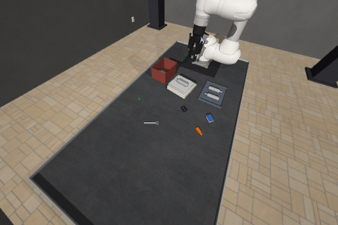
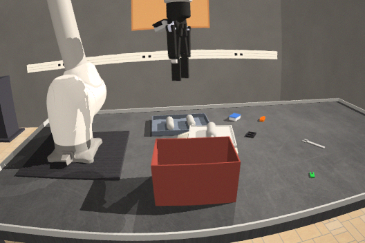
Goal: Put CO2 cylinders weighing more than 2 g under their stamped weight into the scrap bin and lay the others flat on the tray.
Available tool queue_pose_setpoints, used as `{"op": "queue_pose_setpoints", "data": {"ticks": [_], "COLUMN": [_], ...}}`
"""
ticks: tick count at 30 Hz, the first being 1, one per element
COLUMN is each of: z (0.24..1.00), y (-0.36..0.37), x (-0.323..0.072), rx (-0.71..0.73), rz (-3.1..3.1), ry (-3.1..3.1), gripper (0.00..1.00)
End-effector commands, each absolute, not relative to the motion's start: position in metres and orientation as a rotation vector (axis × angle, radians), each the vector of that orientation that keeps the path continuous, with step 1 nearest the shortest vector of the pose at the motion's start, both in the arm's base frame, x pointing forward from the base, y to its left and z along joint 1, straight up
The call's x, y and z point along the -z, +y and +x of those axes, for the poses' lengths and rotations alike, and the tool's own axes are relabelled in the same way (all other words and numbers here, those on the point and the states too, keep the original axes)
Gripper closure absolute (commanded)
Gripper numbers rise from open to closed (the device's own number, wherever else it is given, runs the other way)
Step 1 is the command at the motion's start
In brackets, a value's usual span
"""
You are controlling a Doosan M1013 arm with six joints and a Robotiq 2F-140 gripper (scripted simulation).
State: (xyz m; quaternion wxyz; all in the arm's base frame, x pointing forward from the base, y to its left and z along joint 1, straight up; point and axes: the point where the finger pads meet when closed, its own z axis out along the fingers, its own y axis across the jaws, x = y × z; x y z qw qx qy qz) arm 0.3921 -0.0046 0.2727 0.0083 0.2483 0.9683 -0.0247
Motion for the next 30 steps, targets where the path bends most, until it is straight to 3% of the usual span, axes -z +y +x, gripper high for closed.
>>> {"op": "queue_pose_setpoints", "data": {"ticks": [1, 30], "z": [0.3884, 0.3884], "y": [-0.0040, -0.0040], "x": [-0.2763, -0.2763], "rx": [0.021, 0.004], "rz": [0.353, 0.225], "ry": [3.119, 3.136], "gripper": [0.60, 0.60]}}
